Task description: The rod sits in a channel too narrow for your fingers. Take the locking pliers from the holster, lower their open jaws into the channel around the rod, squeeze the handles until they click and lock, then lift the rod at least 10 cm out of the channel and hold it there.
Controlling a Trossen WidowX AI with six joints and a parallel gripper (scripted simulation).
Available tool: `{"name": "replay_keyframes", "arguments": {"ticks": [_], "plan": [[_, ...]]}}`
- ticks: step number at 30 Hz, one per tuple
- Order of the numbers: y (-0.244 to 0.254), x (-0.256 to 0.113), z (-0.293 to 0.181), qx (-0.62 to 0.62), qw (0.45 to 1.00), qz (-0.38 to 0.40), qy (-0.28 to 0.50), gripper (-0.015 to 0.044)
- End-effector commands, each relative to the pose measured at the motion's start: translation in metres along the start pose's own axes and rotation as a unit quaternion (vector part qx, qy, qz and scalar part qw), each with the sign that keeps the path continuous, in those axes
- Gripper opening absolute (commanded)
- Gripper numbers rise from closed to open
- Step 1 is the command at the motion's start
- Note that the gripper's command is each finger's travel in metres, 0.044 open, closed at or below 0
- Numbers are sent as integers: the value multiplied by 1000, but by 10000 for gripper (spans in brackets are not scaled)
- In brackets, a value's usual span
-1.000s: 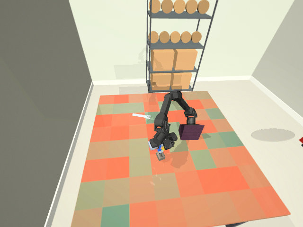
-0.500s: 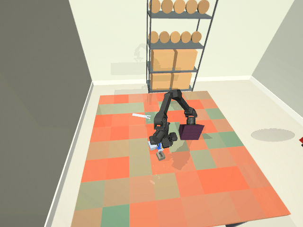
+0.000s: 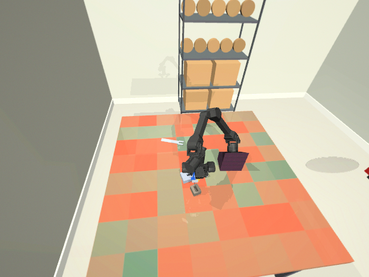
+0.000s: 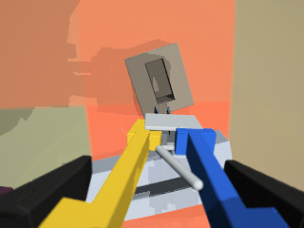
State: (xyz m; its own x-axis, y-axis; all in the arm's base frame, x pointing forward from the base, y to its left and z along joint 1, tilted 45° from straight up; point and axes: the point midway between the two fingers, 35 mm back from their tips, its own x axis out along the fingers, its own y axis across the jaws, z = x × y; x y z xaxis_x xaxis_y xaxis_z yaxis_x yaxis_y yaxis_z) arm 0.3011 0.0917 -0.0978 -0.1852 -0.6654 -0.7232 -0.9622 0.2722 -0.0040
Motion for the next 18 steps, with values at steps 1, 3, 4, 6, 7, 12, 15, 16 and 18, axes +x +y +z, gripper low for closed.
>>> {"name": "replay_keyframes", "arguments": {"ticks": [1, 3, 4, 6, 7, 12, 15, 16, 18], "plan": [[-2, -2, -4, 26, 1000, -4, -2, 322], [-2, -2, -5, 37, 999, -4, -2, 322], [-2, -2, -6, 43, 999, -4, -2, 322], [-2, -2, -8, 54, 999, -4, -2, 322], [-2, -2, -8, 60, 998, -4, -2, 322], [-3, -2, -12, 87, 996, -4, -3, 322], [-3, -2, -15, 104, 995, -4, -3, 322], [-3, -3, -15, 110, 994, -4, -3, 322], [-3, -3, -17, 121, 993, -4, -4, 322]]}}
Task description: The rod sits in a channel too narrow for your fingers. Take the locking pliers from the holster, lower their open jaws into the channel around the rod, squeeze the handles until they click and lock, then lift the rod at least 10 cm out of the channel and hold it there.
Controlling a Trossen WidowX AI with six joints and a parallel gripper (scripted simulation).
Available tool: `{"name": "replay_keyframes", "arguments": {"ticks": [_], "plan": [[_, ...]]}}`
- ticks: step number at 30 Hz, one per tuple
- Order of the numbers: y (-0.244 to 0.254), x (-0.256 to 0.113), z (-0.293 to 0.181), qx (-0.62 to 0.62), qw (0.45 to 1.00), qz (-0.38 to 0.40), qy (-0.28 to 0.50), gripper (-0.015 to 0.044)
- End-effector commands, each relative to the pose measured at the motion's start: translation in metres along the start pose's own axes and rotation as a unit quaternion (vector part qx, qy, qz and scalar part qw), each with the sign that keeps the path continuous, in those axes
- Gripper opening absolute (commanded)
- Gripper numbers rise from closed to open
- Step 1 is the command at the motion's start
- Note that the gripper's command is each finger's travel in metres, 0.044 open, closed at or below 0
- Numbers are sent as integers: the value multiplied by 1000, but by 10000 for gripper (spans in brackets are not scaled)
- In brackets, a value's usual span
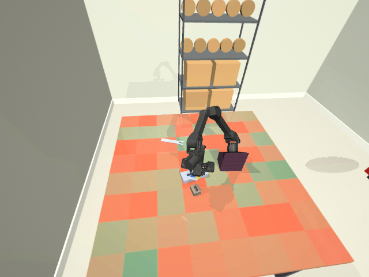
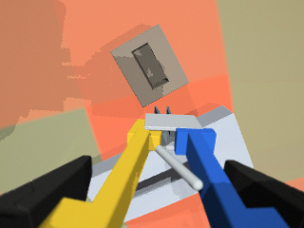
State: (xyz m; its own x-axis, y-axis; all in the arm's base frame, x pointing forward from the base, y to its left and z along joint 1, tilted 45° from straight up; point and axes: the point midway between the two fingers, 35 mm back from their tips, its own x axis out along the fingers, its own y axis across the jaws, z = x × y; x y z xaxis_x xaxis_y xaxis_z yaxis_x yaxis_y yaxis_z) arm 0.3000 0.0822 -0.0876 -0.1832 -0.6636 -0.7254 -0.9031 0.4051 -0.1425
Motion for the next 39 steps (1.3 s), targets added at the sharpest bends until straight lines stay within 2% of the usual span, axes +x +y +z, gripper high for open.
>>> {"name": "replay_keyframes", "arguments": {"ticks": [1, 39], "plan": [[-2, -2, -3, 26, 1000, -3, -2, 322], [-9, -2, -32, 236, 972, -3, -6, 322]]}}
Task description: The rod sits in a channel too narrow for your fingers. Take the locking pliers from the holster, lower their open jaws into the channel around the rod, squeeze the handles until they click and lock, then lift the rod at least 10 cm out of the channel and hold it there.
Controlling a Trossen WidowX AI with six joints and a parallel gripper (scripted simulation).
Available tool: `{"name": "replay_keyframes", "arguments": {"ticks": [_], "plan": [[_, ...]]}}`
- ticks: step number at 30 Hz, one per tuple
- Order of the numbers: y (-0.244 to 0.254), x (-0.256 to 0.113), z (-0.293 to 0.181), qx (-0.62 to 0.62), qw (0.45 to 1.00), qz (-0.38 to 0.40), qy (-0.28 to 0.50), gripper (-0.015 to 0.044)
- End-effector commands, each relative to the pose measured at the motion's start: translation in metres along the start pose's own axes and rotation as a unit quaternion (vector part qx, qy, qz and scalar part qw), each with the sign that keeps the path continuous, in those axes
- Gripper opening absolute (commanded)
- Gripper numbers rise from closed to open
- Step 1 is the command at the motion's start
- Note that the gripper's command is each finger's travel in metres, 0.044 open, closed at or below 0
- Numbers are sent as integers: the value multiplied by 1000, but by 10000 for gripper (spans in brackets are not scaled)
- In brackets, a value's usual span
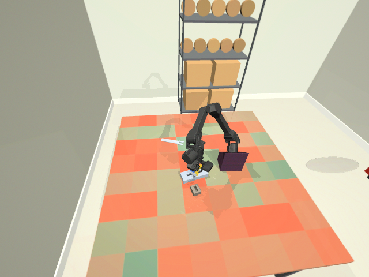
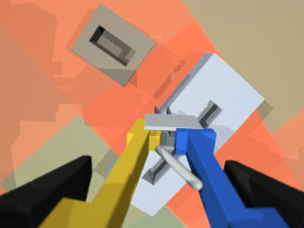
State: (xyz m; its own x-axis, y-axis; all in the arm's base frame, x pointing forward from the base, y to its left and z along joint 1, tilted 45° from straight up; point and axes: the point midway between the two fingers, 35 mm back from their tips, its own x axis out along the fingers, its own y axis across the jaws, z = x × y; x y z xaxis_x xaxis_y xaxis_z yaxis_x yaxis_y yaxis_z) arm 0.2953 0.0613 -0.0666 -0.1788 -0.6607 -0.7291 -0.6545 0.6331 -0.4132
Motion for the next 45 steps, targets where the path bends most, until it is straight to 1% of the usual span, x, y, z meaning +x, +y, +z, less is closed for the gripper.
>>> {"name": "replay_keyframes", "arguments": {"ticks": [1, 23, 45], "plan": [[-3, -1, -2, 26, 1000, -2, -3, 322], [-12, -1, -16, 149, 989, -2, -5, 322], [-21, 1, -31, 269, 963, -1, -6, 322]]}}
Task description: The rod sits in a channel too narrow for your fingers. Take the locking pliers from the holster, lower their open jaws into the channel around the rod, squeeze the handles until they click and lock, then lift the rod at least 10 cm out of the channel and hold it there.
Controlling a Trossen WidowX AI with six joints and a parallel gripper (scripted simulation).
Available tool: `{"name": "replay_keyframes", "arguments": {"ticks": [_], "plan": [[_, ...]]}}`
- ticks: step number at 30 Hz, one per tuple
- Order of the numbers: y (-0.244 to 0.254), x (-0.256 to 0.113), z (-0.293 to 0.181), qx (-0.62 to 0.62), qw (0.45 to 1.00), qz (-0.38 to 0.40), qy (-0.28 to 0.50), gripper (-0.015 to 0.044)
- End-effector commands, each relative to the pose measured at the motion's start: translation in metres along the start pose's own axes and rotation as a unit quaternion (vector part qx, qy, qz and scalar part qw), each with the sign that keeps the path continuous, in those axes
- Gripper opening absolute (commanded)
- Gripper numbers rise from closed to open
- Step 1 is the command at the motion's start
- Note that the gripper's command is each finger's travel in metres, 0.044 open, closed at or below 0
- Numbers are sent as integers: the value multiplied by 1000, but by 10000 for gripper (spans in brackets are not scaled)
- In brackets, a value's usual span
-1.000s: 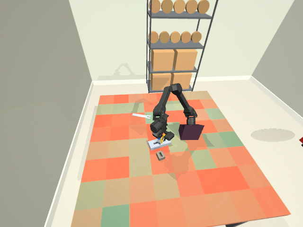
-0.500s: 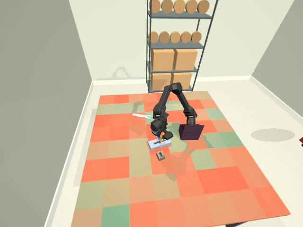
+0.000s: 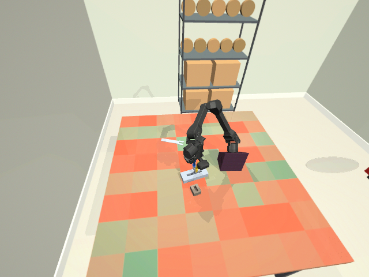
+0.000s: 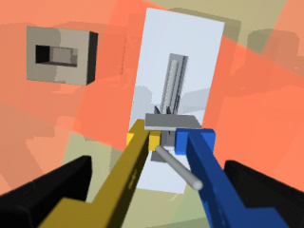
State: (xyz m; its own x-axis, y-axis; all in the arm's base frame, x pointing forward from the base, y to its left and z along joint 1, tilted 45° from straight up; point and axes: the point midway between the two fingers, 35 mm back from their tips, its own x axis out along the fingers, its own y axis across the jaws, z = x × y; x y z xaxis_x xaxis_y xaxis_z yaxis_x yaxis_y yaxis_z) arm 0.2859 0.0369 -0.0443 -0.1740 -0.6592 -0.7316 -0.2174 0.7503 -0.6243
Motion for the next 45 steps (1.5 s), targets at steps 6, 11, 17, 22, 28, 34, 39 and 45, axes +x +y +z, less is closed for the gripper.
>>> {"name": "replay_keyframes", "arguments": {"ticks": [6, 11, 17, 22, 28, 34, 39, 45], "plan": [[-5, 0, -2, 36, 999, -1, -4, 322], [-8, 1, -3, 47, 999, -1, -4, 322], [-12, 2, -4, 57, 998, -1, -5, 322], [-12, 1, -3, 58, 998, -1, -5, 322], [-10, 1, -2, 58, 998, -1, -5, 322], [-8, 1, -3, 58, 998, -1, -5, 322], [-8, 1, -3, 58, 998, -1, -5, 322], [-8, 2, -3, 58, 998, -1, -5, 322]]}}
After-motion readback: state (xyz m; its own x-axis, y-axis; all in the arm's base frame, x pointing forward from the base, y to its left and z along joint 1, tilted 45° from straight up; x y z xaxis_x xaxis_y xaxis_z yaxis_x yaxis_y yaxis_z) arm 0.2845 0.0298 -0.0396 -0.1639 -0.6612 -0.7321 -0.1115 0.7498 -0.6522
